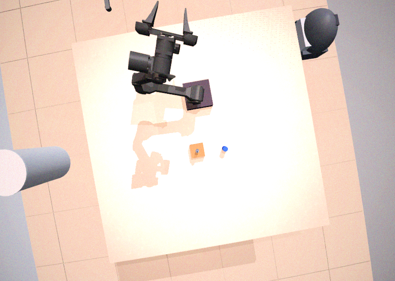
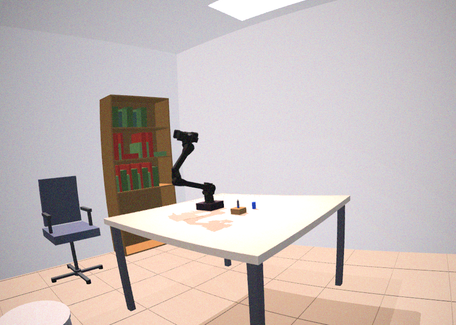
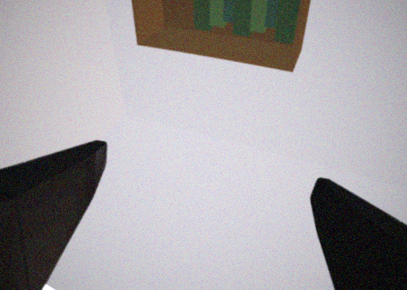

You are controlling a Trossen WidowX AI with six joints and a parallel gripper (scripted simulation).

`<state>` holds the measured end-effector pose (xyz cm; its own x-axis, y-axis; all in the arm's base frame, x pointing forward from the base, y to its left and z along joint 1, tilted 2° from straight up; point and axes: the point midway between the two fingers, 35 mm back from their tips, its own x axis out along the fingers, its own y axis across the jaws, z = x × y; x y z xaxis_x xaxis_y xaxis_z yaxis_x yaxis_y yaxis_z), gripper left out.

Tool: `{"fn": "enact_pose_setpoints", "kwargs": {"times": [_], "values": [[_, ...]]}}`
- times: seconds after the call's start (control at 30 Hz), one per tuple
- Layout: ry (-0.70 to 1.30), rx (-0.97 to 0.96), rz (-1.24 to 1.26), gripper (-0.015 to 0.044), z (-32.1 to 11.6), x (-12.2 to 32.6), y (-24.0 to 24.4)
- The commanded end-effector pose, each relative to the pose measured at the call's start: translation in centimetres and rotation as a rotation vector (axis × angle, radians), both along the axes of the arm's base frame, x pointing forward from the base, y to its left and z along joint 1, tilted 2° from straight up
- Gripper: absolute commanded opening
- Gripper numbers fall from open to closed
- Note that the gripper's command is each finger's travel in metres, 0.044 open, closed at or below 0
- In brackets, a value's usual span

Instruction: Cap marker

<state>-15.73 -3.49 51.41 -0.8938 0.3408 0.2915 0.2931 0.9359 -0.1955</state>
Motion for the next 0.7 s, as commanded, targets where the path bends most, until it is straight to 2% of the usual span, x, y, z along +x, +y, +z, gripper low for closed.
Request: {"fn": "enact_pose_setpoints", "kwargs": {"times": [0.0, 0.17, 0.43, 0.67], "values": [[0.004, -0.006, -0.001, 0.0374, 0.0, 0.0, 0.1], [0.135, -0.211, -0.037, 0.0243, 1.2, 1.3, 4.4], [0.559, -0.704, -0.132, 0.0239, 1.8, 7.3, 16.1], [1.007, -1.060, -0.260, 0.0239, -0.6, 15.1, 25.0]]}}
